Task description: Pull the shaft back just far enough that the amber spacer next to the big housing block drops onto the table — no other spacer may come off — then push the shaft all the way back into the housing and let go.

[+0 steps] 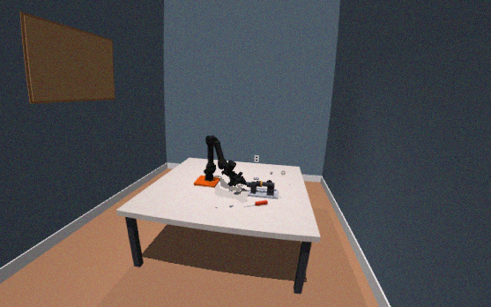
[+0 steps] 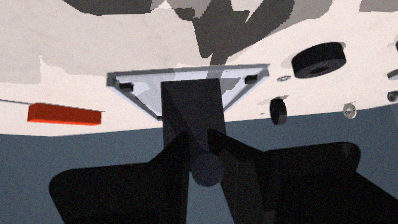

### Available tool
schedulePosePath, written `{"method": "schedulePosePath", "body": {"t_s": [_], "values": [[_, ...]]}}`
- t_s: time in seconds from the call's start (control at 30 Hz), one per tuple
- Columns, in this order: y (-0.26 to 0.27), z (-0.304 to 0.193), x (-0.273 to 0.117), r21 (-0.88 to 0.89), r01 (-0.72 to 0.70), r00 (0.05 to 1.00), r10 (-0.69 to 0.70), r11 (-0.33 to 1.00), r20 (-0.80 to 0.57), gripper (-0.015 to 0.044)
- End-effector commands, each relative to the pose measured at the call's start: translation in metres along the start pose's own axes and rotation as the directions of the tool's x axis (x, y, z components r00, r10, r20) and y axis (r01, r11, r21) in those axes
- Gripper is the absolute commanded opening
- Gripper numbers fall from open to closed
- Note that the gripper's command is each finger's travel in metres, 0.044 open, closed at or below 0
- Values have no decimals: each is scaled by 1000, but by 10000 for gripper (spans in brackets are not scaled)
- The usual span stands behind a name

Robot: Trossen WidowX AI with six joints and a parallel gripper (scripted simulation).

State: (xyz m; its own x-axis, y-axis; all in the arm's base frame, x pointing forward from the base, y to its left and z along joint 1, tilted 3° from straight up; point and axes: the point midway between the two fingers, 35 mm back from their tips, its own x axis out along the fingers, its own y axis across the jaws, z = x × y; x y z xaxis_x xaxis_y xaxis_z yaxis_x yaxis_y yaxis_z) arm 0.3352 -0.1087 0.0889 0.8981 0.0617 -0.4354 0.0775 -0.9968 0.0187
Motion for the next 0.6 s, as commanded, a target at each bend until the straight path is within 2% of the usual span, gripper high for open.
{"method": "schedulePosePath", "body": {"t_s": [0.0, 0.57], "values": [[0, 1, -1, -3, -1, 1000, 1, 1000, 1, 0], [0, 2, -3, -3, -1, 1000, 1, 1000, 1, 0]]}}
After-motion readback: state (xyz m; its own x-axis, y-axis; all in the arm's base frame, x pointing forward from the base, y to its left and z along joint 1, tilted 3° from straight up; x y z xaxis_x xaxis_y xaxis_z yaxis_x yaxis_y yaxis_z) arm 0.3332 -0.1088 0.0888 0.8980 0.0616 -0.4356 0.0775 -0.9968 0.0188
